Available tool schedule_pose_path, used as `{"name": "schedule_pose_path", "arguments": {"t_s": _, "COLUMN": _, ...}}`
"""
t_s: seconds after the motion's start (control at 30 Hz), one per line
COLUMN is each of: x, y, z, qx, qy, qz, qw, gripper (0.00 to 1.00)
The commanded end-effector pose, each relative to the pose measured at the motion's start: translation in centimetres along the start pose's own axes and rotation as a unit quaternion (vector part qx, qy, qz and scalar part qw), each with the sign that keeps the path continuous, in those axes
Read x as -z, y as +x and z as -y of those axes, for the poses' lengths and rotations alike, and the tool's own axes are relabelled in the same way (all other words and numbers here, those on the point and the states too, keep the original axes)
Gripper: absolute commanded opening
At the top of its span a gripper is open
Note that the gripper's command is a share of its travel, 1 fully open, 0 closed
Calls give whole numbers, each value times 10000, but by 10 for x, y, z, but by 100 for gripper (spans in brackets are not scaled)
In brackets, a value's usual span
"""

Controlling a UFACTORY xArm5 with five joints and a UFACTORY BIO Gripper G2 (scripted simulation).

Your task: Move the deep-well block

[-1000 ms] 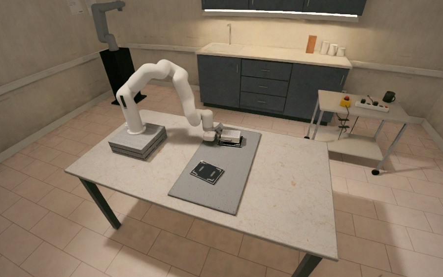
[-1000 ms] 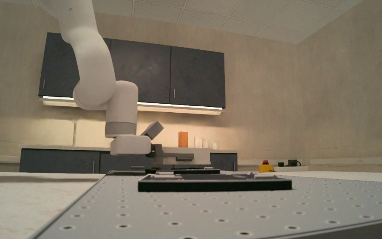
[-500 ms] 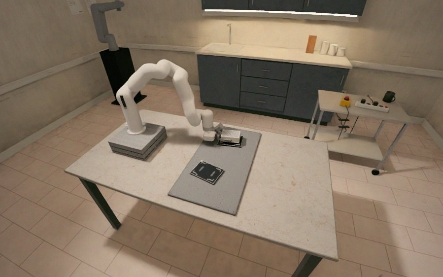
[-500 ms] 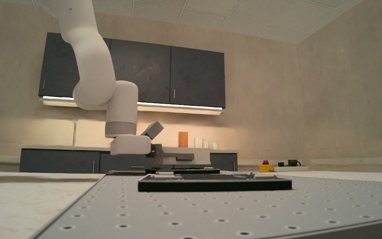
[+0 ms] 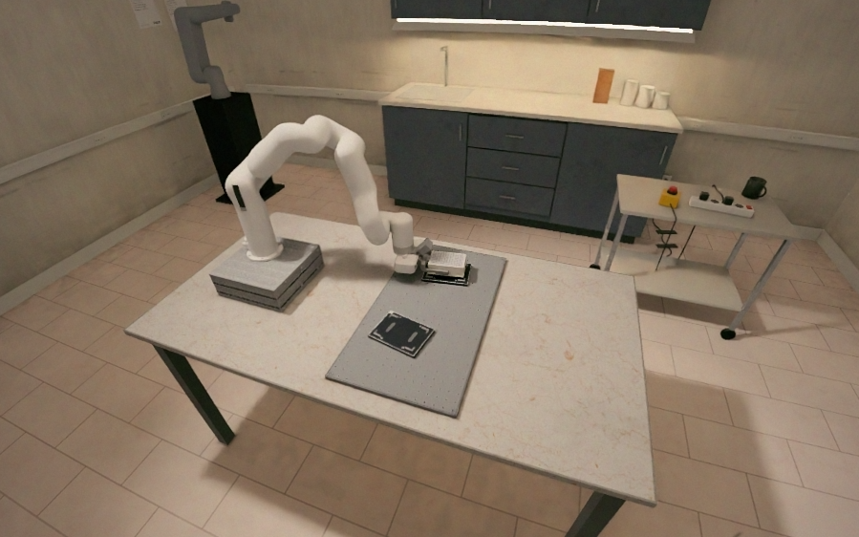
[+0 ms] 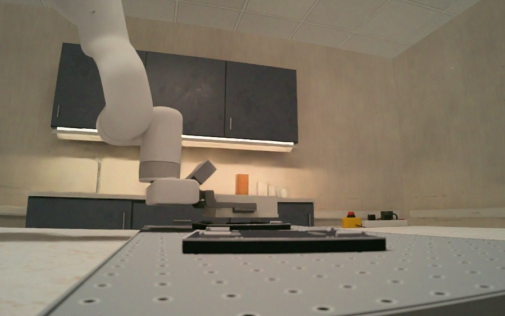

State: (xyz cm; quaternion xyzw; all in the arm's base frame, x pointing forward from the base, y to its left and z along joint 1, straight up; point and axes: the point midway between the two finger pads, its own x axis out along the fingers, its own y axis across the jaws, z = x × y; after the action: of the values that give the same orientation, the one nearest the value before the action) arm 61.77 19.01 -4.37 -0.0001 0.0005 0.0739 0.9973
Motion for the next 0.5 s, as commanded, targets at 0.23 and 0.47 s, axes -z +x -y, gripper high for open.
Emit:
{"name": "schedule_pose_path", "arguments": {"t_s": 0.23, "x": -1, "y": 1, "z": 0, "qx": 0, "qy": 24, "qz": 16, "qw": 10000, "gripper": 0}}
{"name": "schedule_pose_path", "arguments": {"t_s": 0.47, "x": 0, "y": 1, "z": 0, "qx": 0, "qy": 24, "qz": 16, "qw": 10000, "gripper": 0}}
